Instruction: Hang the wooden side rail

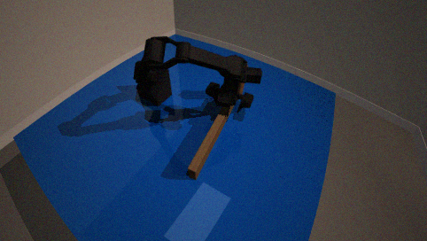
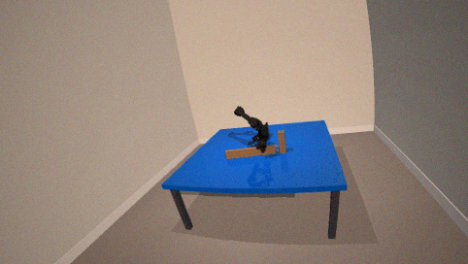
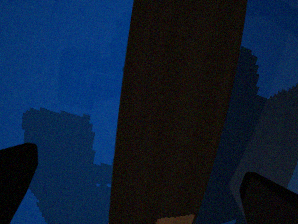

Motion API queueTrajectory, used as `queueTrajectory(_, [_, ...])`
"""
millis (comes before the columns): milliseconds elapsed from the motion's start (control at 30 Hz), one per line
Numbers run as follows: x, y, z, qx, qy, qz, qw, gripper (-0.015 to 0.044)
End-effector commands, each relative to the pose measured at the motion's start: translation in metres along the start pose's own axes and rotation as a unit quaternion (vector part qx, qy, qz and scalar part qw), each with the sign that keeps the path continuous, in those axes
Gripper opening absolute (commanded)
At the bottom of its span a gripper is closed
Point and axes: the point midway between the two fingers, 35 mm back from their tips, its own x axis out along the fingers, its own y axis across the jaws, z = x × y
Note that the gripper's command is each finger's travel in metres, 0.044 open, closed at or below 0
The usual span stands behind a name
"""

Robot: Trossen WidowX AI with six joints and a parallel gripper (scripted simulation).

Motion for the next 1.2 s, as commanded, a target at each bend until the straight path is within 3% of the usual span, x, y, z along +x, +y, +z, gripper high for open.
queueTrajectory(0, [0.01,-0.003,0.0,-0.005,-0.003,-0.003,1.0,0.044])
queueTrajectory(433, [0.024,-0.004,0.001,-0.005,-0.004,-0.003,1.0,0.044])
queueTrajectory(867, [0.024,-0.004,0.001,-0.005,-0.004,-0.003,1.0,0.0099])
queueTrajectory(1067, [0.024,-0.004,0.001,-0.005,-0.004,-0.003,1.0,0.0059])
queueTrajectory(1167, [0.024,-0.004,0.001,-0.005,-0.004,-0.003,1.0,0.0])
